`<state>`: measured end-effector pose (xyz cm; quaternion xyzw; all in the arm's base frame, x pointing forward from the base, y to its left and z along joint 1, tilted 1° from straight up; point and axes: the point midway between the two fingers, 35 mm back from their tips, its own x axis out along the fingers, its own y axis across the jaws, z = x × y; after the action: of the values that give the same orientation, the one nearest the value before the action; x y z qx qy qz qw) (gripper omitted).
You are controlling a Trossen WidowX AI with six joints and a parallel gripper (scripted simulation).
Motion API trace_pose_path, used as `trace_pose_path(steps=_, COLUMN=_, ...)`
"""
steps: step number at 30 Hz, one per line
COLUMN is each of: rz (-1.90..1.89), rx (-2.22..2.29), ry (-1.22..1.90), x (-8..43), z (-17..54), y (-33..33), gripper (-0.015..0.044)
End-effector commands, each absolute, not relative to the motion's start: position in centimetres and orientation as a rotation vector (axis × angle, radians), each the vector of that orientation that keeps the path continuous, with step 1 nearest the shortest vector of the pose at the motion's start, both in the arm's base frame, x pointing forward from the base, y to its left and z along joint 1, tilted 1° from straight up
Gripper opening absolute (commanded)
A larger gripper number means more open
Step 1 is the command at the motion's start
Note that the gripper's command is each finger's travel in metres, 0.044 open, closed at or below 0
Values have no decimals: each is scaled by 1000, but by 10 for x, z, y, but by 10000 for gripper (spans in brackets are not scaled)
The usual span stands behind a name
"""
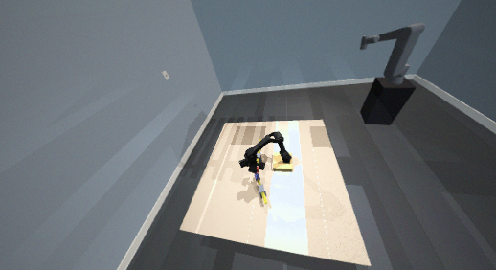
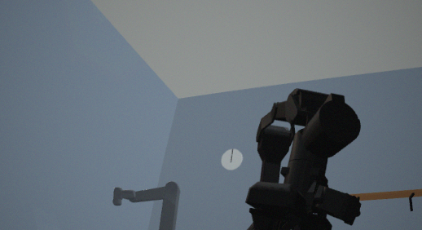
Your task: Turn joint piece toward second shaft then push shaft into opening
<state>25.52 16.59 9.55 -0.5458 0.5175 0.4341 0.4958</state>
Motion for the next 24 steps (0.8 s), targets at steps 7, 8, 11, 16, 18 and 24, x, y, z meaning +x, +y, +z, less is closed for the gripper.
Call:
trace_pose_path(steps=7, rz=824, rx=-1015, ry=1353, x=257, z=125, y=166, gripper=440)
trace_pose_path(steps=8, rz=801, rx=-985, ry=1362, x=257, z=128, y=166, gripper=440)
trace_pose_path(steps=11, rz=734, rx=-895, ry=1387, x=257, z=137, y=165, gripper=440)
trace_pose_path(steps=16, rz=622, rx=-743, ry=1421, x=257, z=151, y=164, gripper=440)
trace_pose_path(steps=18, rz=578, rx=-682, ry=1434, x=257, z=157, y=164, gripper=440)
trace_pose_path(steps=24, rz=443, rx=-502, ry=1468, x=255, z=174, y=161, gripper=440)
